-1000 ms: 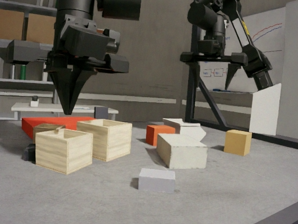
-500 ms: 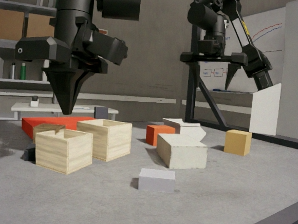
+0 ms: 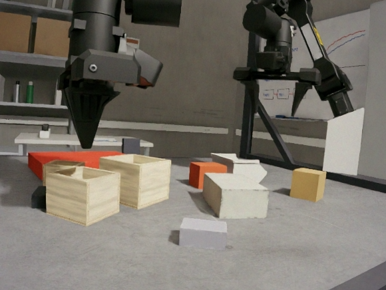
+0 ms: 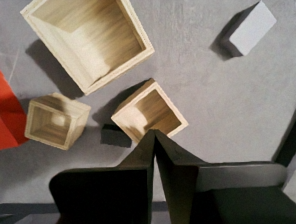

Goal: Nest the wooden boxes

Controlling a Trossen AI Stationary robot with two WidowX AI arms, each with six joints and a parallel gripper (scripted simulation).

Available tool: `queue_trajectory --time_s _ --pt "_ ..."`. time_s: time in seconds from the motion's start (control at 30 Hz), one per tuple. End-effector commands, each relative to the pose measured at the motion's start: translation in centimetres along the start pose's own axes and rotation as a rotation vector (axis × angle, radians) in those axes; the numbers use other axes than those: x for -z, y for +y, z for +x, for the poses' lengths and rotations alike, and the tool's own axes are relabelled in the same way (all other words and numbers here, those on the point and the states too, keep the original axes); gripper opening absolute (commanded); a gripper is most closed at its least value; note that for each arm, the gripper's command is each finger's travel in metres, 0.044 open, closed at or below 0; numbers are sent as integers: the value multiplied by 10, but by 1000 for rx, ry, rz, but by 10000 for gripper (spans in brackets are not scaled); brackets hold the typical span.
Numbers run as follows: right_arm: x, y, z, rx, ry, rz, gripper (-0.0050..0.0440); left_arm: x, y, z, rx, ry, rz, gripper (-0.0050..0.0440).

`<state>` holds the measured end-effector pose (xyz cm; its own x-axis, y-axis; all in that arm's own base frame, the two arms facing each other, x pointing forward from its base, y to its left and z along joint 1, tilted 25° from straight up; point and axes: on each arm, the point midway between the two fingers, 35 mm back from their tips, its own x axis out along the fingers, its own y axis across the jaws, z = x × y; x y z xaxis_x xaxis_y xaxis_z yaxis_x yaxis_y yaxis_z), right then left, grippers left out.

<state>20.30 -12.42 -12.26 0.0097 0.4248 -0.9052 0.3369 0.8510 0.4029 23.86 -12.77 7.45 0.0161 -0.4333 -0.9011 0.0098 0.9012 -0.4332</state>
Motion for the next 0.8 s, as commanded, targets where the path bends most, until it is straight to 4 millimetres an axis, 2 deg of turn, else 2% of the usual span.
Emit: queue_trajectory --time_s 0.0,0.07,0.13,0.27,0.4,0.77 --pt "-2 0 -5 -1 -16 -219 -50 -3 -3 -5 5 -19 8 400" --pt "-2 0 -5 -1 -15 -320 -50 -3 -3 -5 5 -19 8 400" --pt "-2 0 -5 -1 -15 -320 -50 -3 -3 -5 5 -19 8 400" --pt "-1 0 -5 0 -15 -510 -50 -3 -3 -5 5 -19 8 400" --pt "-1 0 -5 1 -14 -619 -50 -3 -3 -5 5 -19 8 400" --pt "0 1 -1 -2 -7 -660 -50 -3 -3 -5 5 -19 8 400"
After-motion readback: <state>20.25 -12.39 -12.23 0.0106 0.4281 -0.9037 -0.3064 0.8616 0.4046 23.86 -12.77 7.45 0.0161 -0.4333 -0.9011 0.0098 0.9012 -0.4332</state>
